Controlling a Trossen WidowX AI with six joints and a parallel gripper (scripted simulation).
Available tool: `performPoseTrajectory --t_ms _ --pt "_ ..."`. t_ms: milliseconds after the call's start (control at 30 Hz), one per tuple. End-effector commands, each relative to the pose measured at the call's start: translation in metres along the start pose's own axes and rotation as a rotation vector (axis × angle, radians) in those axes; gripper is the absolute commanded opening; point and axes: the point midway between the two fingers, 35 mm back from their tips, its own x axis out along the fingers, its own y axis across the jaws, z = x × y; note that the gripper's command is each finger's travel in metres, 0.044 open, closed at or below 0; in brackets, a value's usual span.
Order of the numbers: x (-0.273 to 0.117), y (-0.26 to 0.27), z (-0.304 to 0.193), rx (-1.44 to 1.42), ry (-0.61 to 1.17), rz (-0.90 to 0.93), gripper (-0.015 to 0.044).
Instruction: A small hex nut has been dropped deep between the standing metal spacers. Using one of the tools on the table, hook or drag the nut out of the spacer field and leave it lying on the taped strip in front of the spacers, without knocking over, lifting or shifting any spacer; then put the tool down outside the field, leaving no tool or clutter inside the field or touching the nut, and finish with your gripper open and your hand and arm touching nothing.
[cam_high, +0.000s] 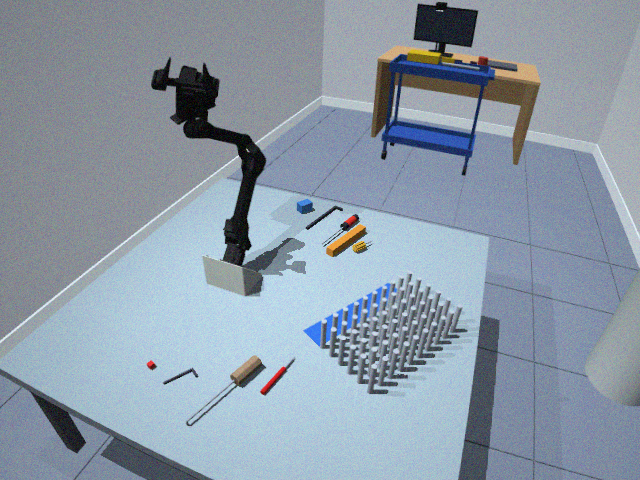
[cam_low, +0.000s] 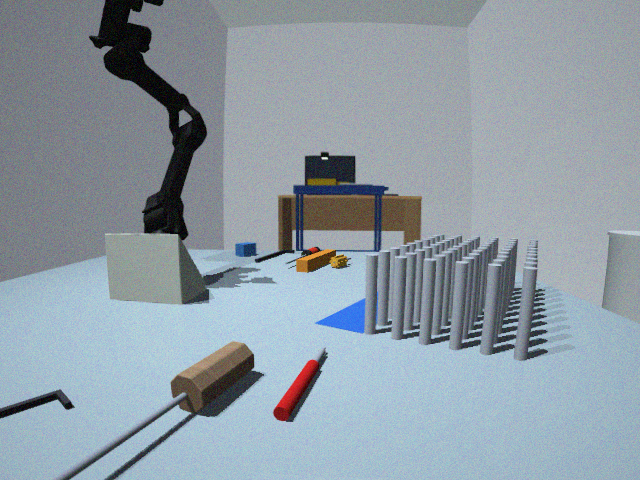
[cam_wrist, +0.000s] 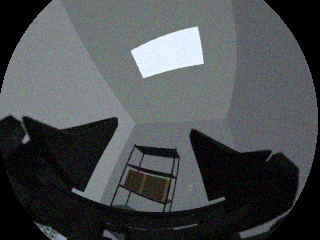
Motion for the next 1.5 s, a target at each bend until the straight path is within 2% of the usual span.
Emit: performPoseTrajectory --t_ms 0,300,533,733,1067,1267,1467 --pt "0.021 0.031 -0.039 0.063 0.053 0.051 0.044" --pt "0.055 0.132 -0.14 0.165 0.213 0.208 0.044" --pt "0.05 0.22 -0.209 0.229 0.368 0.341 0.044" --pt "0.025 0.308 -0.261 0.292 0.506 0.471 0.044" --pt "-0.07 0.449 -0.33 0.319 0.76 0.716 0.044" --pt "-0.154 0.515 -0.359 0.265 0.906 0.879 0.044" --pt "-0.253 0.559 -0.377 0.172 1.038 1.06 0.044"
